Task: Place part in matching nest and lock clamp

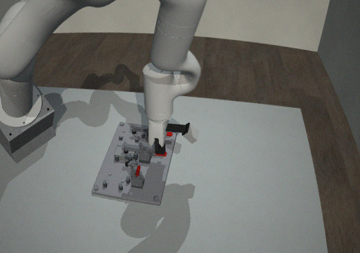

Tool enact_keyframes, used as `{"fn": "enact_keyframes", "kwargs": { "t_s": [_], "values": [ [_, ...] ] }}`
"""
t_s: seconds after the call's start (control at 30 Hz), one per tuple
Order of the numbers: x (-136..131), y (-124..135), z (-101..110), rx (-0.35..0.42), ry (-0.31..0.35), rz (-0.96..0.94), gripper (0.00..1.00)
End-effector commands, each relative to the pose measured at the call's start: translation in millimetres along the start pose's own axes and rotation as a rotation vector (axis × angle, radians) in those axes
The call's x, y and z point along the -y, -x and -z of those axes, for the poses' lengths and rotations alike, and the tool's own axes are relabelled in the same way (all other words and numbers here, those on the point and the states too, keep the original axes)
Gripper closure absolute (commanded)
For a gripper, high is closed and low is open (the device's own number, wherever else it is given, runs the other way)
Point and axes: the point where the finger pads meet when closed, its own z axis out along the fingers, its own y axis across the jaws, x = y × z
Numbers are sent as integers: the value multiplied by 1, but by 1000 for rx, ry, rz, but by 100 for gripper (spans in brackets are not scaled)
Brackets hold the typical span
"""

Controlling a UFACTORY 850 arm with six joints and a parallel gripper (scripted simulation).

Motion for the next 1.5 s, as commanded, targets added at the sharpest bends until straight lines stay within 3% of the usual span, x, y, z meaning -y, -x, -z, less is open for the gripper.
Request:
{"fn": "enact_keyframes", "kwargs": {
  "t_s": [0.0,1.13,1.47],
  "values": [
    [0,-1,0,-3,0,0,100],
    [0,-1,0,-3,0,0,100],
    [0,-1,22,-3,0,0,100]
  ]
}}
